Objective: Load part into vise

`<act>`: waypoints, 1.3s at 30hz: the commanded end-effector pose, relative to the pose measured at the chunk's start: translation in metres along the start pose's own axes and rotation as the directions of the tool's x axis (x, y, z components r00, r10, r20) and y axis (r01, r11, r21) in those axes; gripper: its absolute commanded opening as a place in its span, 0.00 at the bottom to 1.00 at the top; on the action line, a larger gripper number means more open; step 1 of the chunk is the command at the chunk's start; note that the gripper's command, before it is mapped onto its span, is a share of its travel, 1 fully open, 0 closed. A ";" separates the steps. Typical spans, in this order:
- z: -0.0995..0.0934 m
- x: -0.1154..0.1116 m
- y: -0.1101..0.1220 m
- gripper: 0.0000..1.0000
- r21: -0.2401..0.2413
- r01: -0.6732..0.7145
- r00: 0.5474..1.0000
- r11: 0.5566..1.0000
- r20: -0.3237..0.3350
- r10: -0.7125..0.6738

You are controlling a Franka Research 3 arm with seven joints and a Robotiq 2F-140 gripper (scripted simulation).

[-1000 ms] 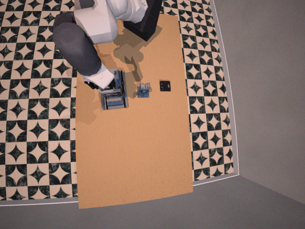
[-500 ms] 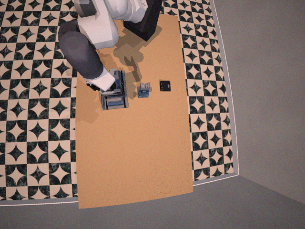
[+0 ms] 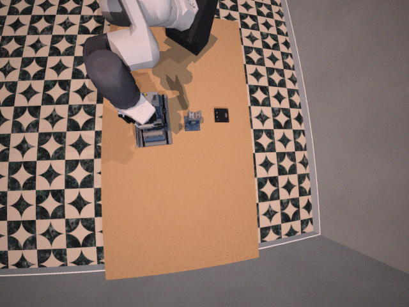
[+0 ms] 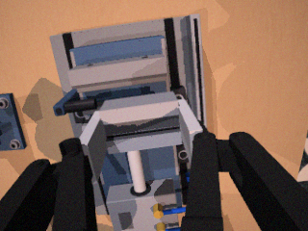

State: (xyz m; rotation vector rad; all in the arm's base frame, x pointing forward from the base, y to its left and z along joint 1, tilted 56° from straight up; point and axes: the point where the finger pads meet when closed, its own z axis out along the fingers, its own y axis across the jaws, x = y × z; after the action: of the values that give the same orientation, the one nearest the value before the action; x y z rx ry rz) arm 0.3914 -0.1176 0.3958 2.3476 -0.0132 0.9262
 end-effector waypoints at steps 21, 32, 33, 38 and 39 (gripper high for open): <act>0.010 0.005 -0.001 0.00 0.002 -0.007 1.000 1.000 -0.014 0.007; 0.010 0.005 -0.001 0.00 0.002 -0.007 1.000 1.000 -0.014 0.007; 0.010 0.005 -0.001 0.00 0.002 -0.007 1.000 1.000 -0.014 0.007; 0.010 0.005 -0.001 0.00 0.002 -0.007 1.000 1.000 -0.014 0.007; 0.010 0.005 -0.001 0.00 0.002 -0.007 1.000 1.000 -0.014 0.007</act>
State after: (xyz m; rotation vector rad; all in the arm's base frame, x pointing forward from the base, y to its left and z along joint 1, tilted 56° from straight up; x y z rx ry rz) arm 0.4005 -0.1222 0.3932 2.3445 -0.0137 0.9425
